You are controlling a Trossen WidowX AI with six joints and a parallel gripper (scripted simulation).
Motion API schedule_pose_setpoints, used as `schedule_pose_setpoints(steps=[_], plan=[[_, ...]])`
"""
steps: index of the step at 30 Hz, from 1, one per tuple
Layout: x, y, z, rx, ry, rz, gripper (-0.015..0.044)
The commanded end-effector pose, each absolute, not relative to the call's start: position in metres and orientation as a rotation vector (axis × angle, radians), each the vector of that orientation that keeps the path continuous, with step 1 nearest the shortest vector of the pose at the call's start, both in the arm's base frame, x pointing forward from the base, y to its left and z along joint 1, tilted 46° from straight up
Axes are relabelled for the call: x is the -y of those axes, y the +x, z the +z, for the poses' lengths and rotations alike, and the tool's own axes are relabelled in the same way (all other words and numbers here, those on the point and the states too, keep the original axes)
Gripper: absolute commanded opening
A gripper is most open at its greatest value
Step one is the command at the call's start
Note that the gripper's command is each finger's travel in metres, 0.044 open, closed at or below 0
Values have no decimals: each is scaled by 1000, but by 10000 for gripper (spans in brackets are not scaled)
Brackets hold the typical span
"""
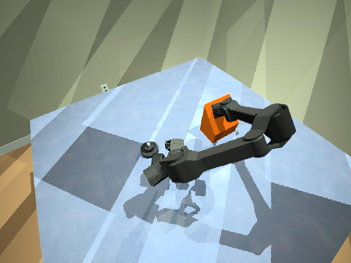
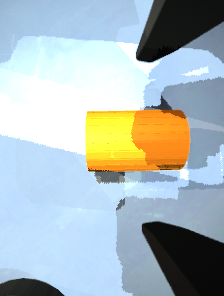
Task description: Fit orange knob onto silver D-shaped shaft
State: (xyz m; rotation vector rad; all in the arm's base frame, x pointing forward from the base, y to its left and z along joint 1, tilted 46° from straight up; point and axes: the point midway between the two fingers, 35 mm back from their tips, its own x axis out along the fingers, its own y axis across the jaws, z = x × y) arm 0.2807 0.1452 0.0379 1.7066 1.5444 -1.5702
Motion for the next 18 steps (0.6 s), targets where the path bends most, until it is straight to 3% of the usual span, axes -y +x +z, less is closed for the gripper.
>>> schedule_pose_setpoints(steps=[1, 18], plan=[[-151, 279, 32, -1550, 1703, -1581, 440], [-170, 277, 15, -1553, 1703, -1581, 440]])
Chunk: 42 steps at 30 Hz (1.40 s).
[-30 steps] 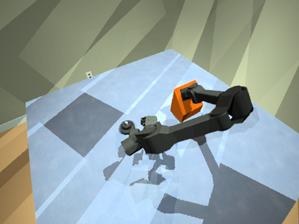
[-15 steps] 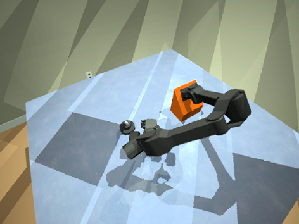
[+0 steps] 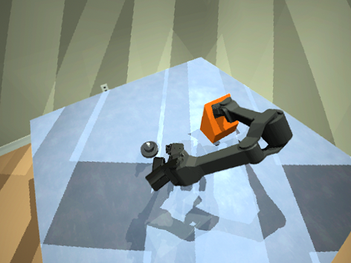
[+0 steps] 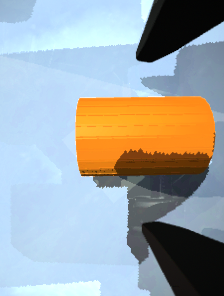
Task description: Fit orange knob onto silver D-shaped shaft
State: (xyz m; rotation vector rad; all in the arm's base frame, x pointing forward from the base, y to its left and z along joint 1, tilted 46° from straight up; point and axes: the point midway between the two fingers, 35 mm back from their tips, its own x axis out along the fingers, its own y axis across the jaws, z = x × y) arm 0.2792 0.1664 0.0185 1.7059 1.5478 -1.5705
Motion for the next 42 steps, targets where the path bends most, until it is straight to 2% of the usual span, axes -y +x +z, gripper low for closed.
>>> schedule_pose_setpoints(steps=[1, 8, 17, 26, 42], plan=[[-170, 277, 15, -1553, 1703, -1581, 414], [-170, 277, 15, -1553, 1703, -1581, 240], [-170, 277, 15, -1553, 1703, -1581, 240], [-170, 277, 15, -1553, 1703, -1581, 181], [-156, 272, 14, -1649, 1928, -1432, 181]])
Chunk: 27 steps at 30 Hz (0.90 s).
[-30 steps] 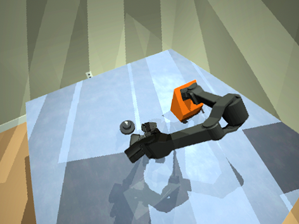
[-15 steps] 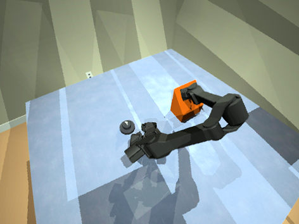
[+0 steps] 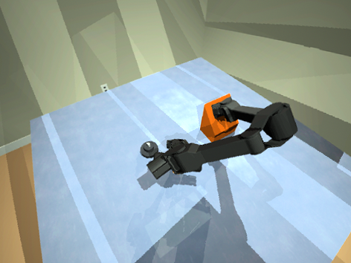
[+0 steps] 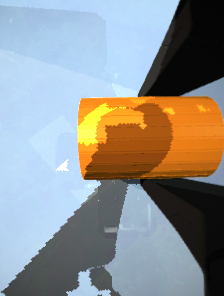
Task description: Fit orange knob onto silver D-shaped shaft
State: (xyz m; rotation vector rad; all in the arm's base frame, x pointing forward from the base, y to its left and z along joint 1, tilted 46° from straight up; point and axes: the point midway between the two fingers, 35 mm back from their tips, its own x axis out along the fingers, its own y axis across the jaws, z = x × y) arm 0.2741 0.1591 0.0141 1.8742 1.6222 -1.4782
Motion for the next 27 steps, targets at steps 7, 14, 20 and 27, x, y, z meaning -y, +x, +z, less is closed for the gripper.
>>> schedule_pose_setpoints(steps=[7, 14, 20, 27], plan=[[-149, 269, 12, -1699, 2052, -1340, 181], [-143, 265, 10, -1745, 2175, -1240, 181], [-137, 262, 7, -1781, 2278, -1147, 181], [-132, 258, 3, -1820, 2397, -1031, 181]])
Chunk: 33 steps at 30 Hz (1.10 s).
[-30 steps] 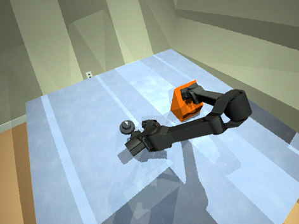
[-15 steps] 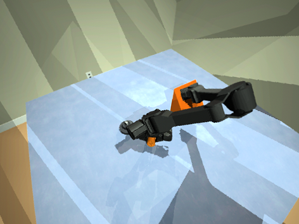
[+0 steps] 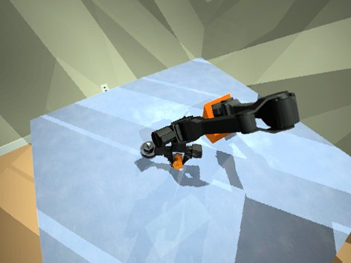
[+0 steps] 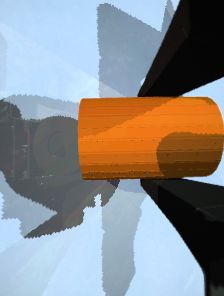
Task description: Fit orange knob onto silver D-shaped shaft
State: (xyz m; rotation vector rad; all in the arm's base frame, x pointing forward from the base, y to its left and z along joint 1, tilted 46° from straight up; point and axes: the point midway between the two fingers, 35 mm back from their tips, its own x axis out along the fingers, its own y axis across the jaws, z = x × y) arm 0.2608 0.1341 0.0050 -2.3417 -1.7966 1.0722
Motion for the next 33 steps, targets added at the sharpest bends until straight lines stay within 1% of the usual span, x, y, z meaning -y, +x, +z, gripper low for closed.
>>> schedule_pose_setpoints(steps=[1, 18, 33], plan=[[-131, 257, 3, 1769, -2339, 983, 181], [-121, 248, -8, 1668, -2341, 652, 181], [-118, 243, -14, 1628, -2346, 483, 181]])
